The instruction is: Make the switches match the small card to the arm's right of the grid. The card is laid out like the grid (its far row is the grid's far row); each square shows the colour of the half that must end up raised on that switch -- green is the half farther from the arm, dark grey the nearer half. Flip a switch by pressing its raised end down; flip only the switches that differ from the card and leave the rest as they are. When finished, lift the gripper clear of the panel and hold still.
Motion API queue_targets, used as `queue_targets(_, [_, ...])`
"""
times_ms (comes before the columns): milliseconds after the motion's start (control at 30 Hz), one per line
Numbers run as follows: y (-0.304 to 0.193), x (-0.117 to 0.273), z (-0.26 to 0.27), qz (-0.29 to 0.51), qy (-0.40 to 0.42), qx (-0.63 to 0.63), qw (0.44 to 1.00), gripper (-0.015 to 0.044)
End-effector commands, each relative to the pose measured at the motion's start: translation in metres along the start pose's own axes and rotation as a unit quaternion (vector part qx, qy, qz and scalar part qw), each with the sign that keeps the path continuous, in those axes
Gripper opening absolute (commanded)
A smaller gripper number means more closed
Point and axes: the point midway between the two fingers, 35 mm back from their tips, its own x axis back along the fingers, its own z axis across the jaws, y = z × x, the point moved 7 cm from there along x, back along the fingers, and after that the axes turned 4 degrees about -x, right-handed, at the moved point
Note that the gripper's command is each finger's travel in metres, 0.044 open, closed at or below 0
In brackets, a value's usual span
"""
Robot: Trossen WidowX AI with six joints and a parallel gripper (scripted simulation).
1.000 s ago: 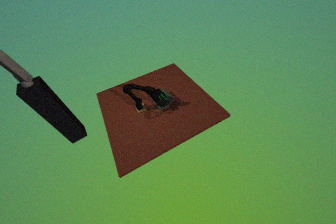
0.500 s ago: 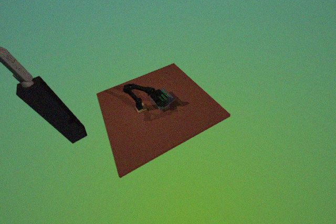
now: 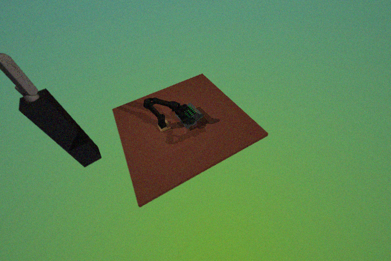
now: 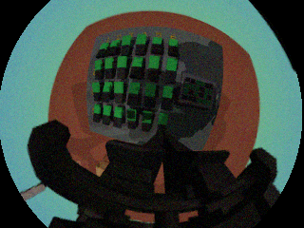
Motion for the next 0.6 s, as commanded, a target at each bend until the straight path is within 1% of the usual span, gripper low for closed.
queue_targets(0, [0.0003,-0.0007,0.0003,-0.002,0.002,0.000,1.000,0.0000])
queue_targets(567, [0.0002,-0.0030,0.0003,-0.002,0.002,0.000,1.000,0.0000])
